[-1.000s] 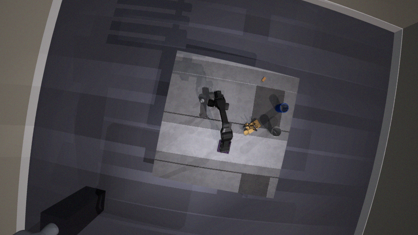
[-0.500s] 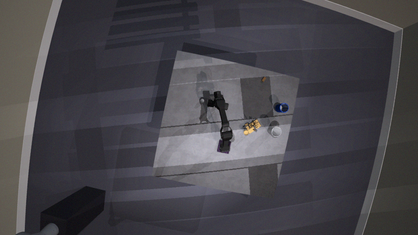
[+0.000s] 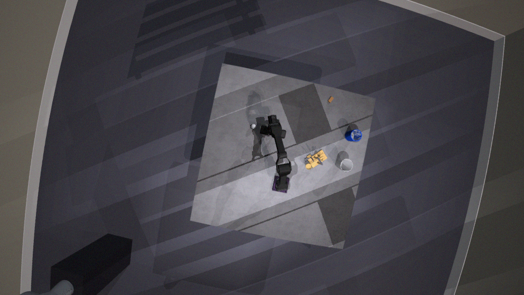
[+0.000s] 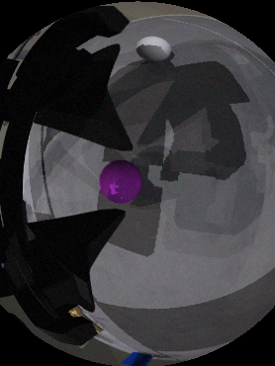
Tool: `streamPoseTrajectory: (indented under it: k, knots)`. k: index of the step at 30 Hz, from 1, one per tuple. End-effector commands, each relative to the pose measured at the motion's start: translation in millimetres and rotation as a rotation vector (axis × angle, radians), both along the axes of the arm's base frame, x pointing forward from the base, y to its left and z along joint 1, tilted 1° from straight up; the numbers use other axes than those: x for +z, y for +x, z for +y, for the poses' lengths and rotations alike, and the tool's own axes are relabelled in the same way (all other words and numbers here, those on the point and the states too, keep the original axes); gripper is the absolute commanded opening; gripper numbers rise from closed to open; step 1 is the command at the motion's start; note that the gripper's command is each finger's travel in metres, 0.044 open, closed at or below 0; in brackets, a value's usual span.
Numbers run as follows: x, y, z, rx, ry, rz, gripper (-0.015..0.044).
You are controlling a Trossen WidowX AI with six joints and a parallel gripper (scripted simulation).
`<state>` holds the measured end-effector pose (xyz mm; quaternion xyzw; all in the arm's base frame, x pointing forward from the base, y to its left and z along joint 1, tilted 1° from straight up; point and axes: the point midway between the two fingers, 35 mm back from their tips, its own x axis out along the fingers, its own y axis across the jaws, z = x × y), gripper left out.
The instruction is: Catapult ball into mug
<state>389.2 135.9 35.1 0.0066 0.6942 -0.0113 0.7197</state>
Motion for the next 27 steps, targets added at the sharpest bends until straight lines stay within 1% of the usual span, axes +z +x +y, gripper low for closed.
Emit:
streamPoseTrajectory:
  k: [1, 8, 11, 12, 27]
  knots:
    - [-1.1, 0.9, -0.5, -0.002, -0.003, -0.004, 0.0142]
    - [-1.1, 0.9, -0.5, -0.002, -0.003, -0.004, 0.0096]
    - [1.9, 1.6, -0.4, -0.002, -0.003, -0.004, 0.0017]
    - [5.7, 2.5, -0.2, -0.002, -0.003, -0.004, 0.0]
    - [76.1, 8.8, -0.5, -0.002, -0.003, -0.005, 0.0]
